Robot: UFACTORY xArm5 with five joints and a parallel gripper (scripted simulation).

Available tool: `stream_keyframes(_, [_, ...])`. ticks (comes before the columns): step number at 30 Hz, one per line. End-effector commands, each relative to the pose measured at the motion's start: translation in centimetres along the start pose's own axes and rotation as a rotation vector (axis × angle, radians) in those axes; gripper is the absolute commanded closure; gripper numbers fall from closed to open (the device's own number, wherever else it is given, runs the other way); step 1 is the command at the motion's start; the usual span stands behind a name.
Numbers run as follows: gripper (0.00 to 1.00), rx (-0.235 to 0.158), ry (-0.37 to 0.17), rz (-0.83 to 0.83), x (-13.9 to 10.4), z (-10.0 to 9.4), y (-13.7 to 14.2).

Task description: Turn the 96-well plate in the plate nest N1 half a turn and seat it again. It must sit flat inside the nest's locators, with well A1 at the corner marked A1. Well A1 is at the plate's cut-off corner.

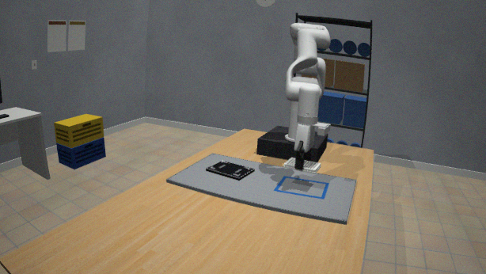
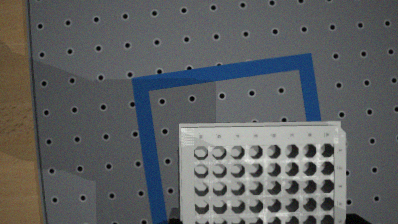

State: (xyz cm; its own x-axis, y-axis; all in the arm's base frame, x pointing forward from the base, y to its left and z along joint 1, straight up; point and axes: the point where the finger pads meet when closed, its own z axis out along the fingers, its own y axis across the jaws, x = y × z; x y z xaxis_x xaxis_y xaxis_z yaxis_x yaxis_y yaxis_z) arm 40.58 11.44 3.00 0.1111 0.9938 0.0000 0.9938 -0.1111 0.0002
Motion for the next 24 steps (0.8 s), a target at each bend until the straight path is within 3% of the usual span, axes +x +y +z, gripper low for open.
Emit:
stream_keyframes(1, [1.00,-0.005,0.000,0.141,-1.3,-0.2,0.2])
stream_keyframes(24, [1.00,-0.005,0.001,0.774,-7.7,-0.4,0.5])
